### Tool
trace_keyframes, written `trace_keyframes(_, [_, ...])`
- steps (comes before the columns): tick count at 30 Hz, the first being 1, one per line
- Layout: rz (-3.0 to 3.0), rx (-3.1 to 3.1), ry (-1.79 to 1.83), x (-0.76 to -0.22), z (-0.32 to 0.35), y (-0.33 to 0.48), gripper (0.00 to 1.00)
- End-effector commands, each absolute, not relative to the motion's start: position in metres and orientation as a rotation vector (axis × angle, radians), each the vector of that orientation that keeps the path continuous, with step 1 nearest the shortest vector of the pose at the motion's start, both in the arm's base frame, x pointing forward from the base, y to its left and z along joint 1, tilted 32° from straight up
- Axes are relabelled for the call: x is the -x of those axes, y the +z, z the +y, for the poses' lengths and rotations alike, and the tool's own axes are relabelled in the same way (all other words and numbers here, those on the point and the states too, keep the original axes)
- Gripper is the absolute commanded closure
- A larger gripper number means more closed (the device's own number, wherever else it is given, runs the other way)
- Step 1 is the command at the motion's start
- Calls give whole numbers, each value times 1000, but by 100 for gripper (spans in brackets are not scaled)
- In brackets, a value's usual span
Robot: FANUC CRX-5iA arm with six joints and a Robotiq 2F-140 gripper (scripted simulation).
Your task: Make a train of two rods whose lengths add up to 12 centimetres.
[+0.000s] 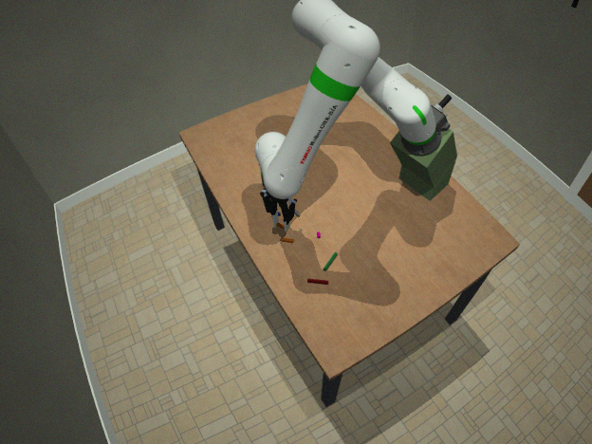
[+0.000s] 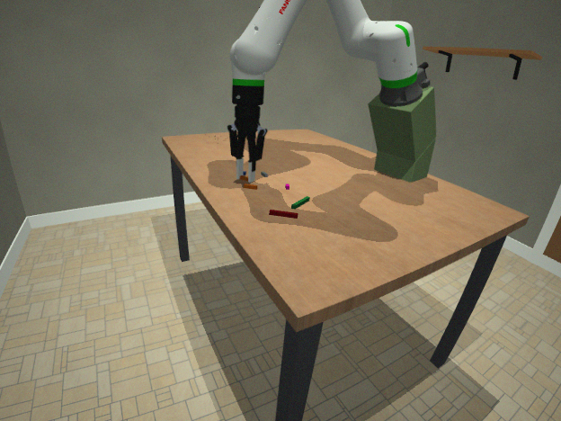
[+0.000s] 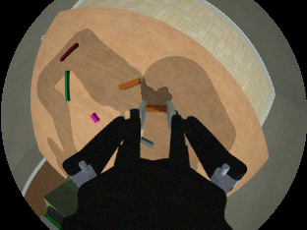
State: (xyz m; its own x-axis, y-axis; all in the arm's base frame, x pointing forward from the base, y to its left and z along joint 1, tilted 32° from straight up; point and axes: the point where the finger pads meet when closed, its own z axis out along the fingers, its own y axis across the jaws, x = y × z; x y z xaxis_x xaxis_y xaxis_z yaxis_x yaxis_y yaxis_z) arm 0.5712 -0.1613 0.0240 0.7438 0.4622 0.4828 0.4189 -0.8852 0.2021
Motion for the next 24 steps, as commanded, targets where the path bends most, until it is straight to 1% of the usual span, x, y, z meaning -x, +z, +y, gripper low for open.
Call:
trace_keyframes(1, [723,-2858,824,-565,-162,34,77])
trace_keyframes(8, [723,-2858,824,-539,-165,76,77])
trace_keyframes(15, [723,-2858,824,-524,-166,101,77])
trace_keyframes(24, [723,-2858,824,-520,-166,107,77])
